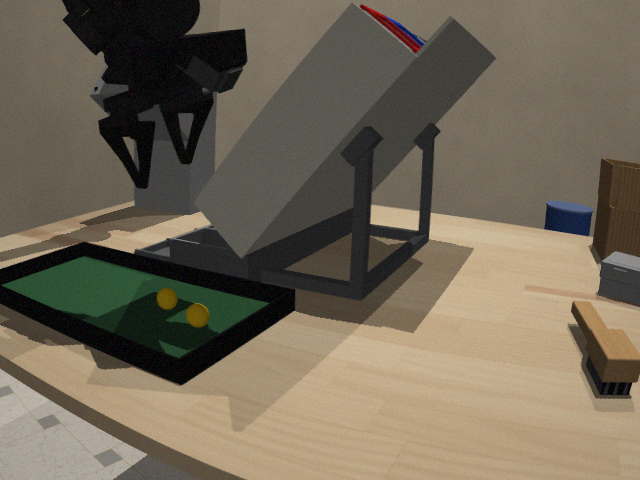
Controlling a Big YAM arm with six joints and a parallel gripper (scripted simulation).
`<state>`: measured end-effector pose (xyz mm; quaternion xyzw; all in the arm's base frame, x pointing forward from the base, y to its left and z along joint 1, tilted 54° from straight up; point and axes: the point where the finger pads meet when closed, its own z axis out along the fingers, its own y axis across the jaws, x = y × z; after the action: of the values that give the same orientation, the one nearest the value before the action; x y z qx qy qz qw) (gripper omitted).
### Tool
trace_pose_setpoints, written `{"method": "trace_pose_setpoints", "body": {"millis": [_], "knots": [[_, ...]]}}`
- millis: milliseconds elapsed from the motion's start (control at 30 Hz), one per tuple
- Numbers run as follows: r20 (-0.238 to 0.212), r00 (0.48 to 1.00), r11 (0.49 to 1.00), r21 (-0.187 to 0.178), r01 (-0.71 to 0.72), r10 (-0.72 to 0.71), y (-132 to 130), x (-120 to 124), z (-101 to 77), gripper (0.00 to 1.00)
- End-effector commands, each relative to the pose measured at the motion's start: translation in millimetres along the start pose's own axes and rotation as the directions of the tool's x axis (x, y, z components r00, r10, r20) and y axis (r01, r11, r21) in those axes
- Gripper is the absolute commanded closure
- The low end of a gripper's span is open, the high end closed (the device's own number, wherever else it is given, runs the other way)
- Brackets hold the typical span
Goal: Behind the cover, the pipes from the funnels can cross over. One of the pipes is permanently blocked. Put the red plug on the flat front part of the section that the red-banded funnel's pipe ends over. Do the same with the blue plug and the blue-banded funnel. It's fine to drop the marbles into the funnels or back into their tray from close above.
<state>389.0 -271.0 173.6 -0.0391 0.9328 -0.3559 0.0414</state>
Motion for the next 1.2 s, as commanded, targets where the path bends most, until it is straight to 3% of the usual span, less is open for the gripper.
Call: {"method": "trace_pose_setpoints", "body": {"millis": [0, 1167], "knots": [[0.013, 1.000, 1.000, 0.007, -0.006, 0.006, -11.2, -8.1, -3.8, 0.20], [0.013, 1.000, 1.000, 0.009, -0.005, 0.005, -15.8, -10.5, -3.4, 0.20]]}}
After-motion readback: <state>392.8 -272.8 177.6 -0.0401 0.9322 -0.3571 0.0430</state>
